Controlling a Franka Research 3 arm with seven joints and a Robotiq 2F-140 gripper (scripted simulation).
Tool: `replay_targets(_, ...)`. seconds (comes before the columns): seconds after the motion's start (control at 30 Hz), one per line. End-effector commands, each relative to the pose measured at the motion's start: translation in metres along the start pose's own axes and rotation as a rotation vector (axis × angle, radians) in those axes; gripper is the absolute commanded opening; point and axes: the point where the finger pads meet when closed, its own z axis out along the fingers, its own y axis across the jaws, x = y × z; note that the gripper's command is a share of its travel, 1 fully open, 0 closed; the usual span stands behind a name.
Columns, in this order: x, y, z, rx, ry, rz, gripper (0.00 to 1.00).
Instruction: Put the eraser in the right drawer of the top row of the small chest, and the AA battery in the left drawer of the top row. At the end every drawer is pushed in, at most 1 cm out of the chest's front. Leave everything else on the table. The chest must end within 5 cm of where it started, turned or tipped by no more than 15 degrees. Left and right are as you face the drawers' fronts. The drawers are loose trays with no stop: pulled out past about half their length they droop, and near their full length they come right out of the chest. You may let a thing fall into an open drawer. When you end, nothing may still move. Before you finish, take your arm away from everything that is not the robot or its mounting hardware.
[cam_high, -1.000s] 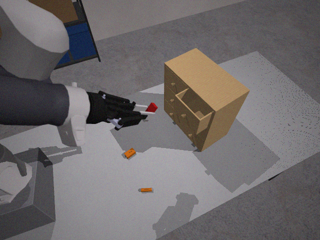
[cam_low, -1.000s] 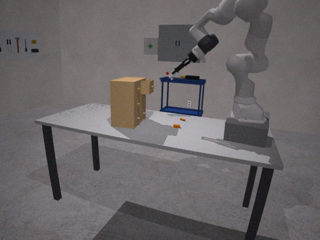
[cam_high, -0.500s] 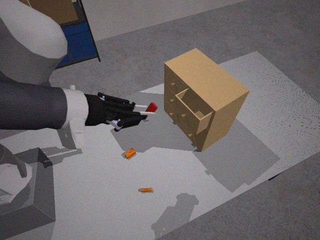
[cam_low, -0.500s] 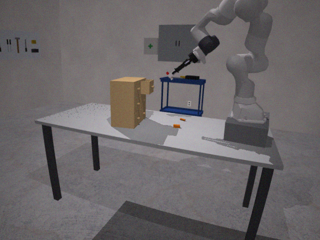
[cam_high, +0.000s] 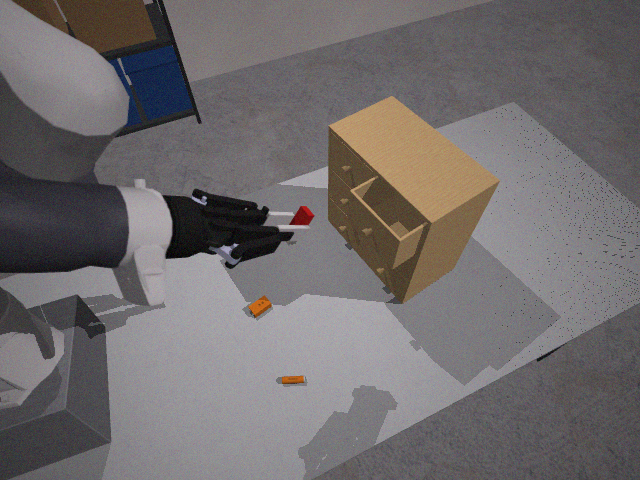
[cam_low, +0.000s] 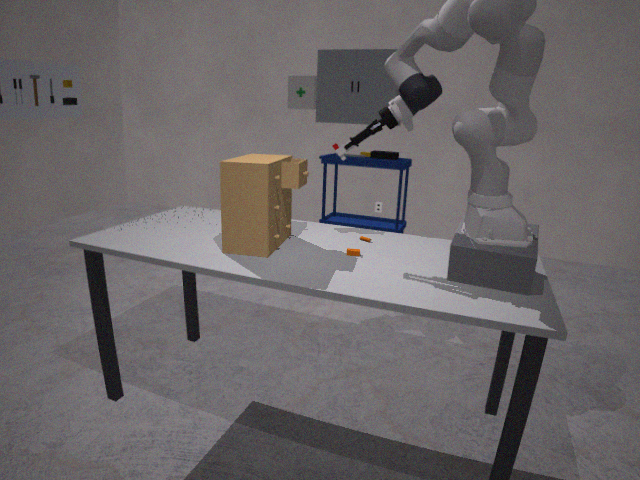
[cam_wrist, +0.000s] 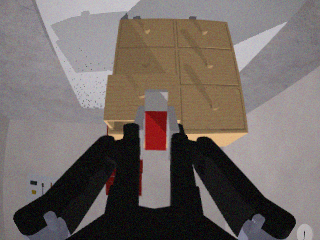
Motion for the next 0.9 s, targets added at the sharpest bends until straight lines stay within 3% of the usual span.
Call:
replay_targets(0.0, -0.001, 0.0013, 0.0003, -0.004, -0.01, -0.027, 0.11)
replay_targets(0.4, -0.001, 0.0013, 0.0003, -0.004, -0.01, -0.027, 0.11)
replay_targets(0.43, 0.0001, 0.0014, -0.0002, -0.005, -0.054, -0.026, 0.11)
replay_targets(0.87, 0.0001, 0.0014, -0.0002, -0.005, -0.054, -0.026, 0.11)
